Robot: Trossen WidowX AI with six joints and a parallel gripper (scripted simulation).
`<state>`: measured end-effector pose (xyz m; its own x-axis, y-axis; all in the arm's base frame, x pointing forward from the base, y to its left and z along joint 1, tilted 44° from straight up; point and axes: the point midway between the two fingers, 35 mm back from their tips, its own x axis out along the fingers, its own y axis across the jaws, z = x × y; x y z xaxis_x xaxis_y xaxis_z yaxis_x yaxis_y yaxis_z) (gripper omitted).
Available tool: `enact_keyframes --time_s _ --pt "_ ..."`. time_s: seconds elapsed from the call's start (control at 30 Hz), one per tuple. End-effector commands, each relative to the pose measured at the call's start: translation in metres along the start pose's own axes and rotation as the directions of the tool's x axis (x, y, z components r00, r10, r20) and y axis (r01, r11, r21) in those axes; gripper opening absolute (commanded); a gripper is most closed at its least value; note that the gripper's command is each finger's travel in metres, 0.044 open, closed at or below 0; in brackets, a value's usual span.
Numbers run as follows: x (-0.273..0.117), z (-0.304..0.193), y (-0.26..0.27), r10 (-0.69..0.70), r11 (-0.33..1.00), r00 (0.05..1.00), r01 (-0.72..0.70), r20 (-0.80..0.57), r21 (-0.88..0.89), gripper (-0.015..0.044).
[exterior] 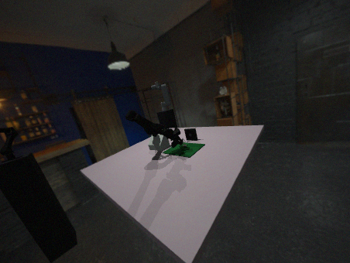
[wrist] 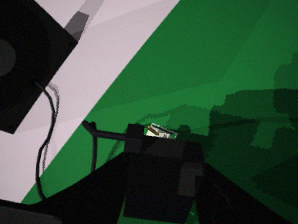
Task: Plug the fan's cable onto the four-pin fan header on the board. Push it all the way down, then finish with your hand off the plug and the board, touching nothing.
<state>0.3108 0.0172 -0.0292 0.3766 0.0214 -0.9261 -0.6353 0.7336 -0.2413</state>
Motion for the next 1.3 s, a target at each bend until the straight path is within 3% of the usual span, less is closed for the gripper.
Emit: enact_keyframes --time_s 0.0,1.27 --pt "-0.001 0.0 0.0 0.004 1.0 0.999 -0.004 0.037 -0.008 0.0" --pt "-0.021 -0.003 -0.009 -0.03 0.99 0.916 0.083 0.401 -0.114 0.0"
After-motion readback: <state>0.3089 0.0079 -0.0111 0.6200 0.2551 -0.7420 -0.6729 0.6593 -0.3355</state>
